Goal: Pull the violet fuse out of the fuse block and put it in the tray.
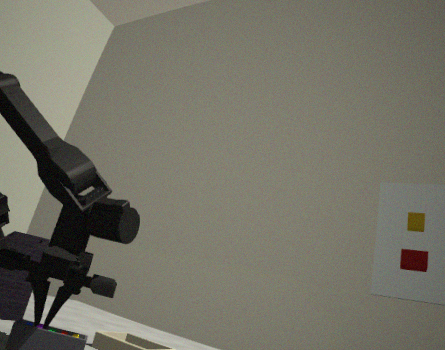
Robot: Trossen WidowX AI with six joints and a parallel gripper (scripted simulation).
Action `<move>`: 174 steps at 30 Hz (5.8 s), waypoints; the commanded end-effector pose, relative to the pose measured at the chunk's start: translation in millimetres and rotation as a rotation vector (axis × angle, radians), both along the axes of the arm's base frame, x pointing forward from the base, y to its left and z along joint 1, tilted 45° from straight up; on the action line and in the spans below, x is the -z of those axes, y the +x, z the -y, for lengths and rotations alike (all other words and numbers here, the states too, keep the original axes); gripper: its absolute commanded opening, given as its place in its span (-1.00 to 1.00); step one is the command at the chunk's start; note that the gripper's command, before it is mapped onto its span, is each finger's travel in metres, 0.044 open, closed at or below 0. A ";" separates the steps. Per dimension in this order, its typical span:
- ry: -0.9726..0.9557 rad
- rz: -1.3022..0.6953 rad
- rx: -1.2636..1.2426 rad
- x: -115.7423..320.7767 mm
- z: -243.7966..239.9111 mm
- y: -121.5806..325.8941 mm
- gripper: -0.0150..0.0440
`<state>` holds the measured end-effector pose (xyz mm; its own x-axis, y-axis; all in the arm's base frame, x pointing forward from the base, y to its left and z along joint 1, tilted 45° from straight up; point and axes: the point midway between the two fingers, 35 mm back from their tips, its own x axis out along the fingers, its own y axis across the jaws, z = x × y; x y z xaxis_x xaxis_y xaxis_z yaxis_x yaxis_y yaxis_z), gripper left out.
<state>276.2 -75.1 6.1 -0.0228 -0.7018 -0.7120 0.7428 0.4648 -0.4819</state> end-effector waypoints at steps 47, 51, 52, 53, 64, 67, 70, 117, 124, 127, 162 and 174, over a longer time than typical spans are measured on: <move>-0.001 0.002 -0.002 -17.8 -18.1 1.6 -0.49; -0.001 0.002 -0.002 -19.2 -19.5 1.6 -0.49; -0.001 0.002 -0.002 -19.5 -19.8 1.6 -0.49; -0.001 0.002 -0.002 -19.9 -20.1 1.6 -0.49; -0.002 0.002 -0.003 -23.8 -23.8 1.4 -0.49; -0.002 0.002 -0.003 -24.9 -24.8 1.4 -0.49; -0.002 0.002 -0.003 -25.8 -25.7 1.3 -0.49; 0.022 0.004 -0.008 55.3 -151.7 36.1 -0.49; 0.018 0.005 -0.006 84.4 -177.9 32.7 -0.49; 0.015 0.005 -0.004 97.4 -188.6 29.9 -0.49; 0.009 0.007 -0.003 141.5 -172.1 24.8 -0.49; 0.014 0.009 0.003 139.2 -174.7 25.4 0.49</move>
<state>301.3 99.1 -133.6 -0.0195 -0.6923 -0.7214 0.7479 0.4688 -0.4701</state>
